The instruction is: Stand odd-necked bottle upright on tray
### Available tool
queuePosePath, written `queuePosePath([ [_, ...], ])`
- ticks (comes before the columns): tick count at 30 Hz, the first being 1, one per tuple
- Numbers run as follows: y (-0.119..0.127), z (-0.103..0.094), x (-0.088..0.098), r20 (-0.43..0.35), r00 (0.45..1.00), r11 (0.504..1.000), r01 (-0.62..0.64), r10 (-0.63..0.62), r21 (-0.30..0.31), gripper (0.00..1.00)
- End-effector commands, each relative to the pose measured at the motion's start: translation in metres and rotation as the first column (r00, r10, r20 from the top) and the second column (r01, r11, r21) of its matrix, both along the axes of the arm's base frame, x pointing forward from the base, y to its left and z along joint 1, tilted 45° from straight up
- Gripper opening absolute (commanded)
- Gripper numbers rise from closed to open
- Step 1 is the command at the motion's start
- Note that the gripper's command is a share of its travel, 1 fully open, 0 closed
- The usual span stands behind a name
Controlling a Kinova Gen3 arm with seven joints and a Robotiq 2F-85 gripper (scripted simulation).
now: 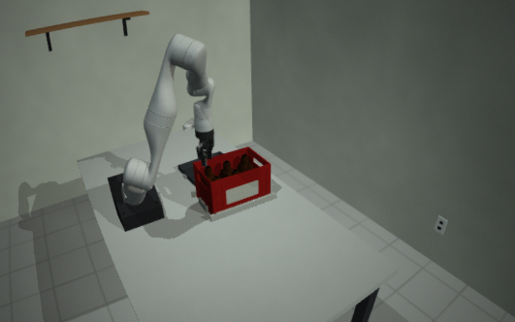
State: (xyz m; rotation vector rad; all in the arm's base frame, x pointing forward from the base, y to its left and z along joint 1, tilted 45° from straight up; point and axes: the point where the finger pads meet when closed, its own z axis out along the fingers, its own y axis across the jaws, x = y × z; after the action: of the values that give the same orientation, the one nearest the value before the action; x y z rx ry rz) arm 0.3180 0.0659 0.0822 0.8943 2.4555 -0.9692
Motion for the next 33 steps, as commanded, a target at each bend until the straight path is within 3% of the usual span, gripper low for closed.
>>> queuePosePath([
  [1, 0.001, 0.0, 0.0, 0.001, 1.0, 1.0, -0.001, 0.001, 0.001, 0.64],
  [33, -0.012, -0.012, 0.002, 0.001, 1.0, 1.0, -0.001, 0.001, 0.001, 0.64],
])
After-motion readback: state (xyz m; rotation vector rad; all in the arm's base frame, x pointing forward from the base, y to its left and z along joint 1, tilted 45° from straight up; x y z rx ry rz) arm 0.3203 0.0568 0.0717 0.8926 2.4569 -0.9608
